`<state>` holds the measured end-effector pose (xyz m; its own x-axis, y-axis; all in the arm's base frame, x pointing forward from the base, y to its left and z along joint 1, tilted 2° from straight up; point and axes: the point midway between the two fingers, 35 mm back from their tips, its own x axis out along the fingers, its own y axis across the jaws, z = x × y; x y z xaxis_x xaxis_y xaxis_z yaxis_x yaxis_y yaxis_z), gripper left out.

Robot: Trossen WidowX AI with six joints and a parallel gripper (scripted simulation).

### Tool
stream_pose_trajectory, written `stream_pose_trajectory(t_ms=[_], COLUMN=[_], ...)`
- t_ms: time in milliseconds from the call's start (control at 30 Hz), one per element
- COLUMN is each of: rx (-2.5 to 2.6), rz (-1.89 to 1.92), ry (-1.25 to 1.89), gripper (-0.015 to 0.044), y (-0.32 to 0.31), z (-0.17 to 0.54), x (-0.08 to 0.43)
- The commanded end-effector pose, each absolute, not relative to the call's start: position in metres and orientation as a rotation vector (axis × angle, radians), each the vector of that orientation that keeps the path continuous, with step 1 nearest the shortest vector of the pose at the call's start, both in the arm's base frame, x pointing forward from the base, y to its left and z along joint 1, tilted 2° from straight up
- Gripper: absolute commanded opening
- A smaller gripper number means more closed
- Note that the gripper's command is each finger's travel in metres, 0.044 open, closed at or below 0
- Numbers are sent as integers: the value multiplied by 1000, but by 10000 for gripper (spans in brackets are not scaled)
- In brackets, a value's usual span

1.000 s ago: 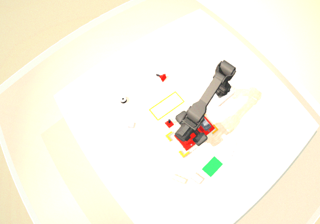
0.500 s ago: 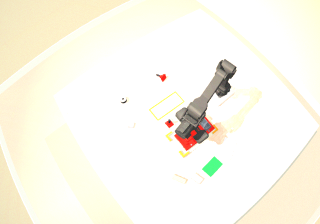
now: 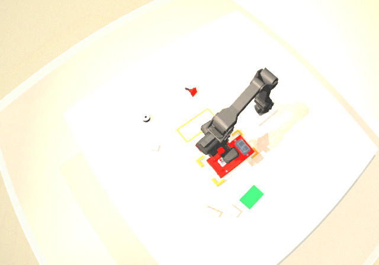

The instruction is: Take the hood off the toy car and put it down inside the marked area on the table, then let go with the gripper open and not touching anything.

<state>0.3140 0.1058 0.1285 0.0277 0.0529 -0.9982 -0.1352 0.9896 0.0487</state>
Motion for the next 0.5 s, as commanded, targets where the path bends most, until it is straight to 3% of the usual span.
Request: stream_pose_trajectory(t_ms=[0, 467], rx=[-68, -88], rz=[150, 159], ry=[1534, 1528], gripper=[0, 0], y=[92, 28], z=[129, 129], x=[317, 330])
